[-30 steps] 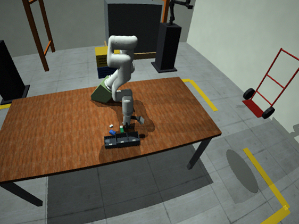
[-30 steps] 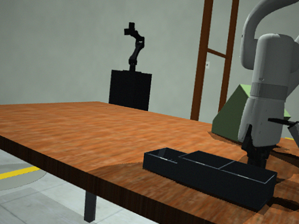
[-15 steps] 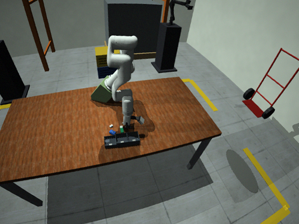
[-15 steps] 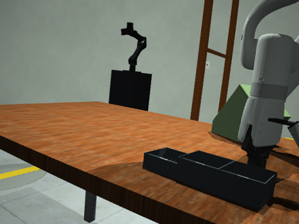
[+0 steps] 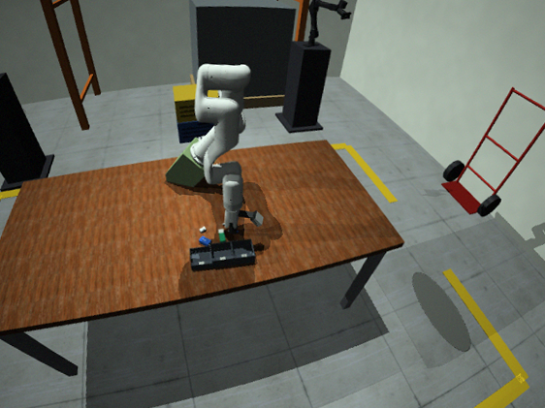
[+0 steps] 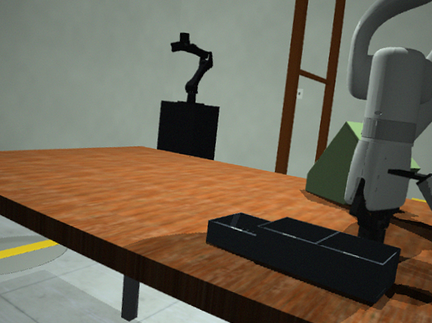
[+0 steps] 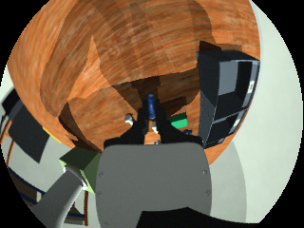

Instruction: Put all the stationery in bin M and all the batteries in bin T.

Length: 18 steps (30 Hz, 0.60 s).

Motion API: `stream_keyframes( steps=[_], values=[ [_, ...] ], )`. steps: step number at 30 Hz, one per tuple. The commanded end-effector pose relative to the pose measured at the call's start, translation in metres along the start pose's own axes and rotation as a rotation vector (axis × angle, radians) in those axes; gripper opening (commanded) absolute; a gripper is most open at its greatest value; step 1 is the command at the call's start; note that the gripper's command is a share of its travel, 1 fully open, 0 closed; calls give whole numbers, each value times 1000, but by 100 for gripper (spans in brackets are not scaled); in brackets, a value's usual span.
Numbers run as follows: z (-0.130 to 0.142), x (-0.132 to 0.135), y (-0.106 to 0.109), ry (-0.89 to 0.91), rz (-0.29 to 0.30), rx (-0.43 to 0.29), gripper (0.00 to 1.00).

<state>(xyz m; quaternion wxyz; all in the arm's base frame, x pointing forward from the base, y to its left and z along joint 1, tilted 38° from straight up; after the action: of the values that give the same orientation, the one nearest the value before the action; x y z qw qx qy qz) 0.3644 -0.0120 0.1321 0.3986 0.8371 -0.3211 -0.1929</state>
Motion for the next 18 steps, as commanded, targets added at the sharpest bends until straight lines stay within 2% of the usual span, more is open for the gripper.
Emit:
stream_keyframes(
  steps=[1,16,18],
  values=[
    [0,1,5,-2,3,1,0],
    [0,1,55,-2,3,1,0],
    [0,1,55,-2,3,1,0]
  ],
)
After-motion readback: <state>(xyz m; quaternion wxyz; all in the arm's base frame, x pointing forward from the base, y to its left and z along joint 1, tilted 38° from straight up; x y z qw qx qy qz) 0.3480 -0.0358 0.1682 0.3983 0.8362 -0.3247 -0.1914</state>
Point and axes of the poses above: the point where the finger pads meet when closed, its own y axis back along the fingers, its own x axis across the jaws, z = x × y, the point moved 10 cm from there along y, back along the fingers, and after that the axes turned 14 degrees about -y, right-handed, at the moved point
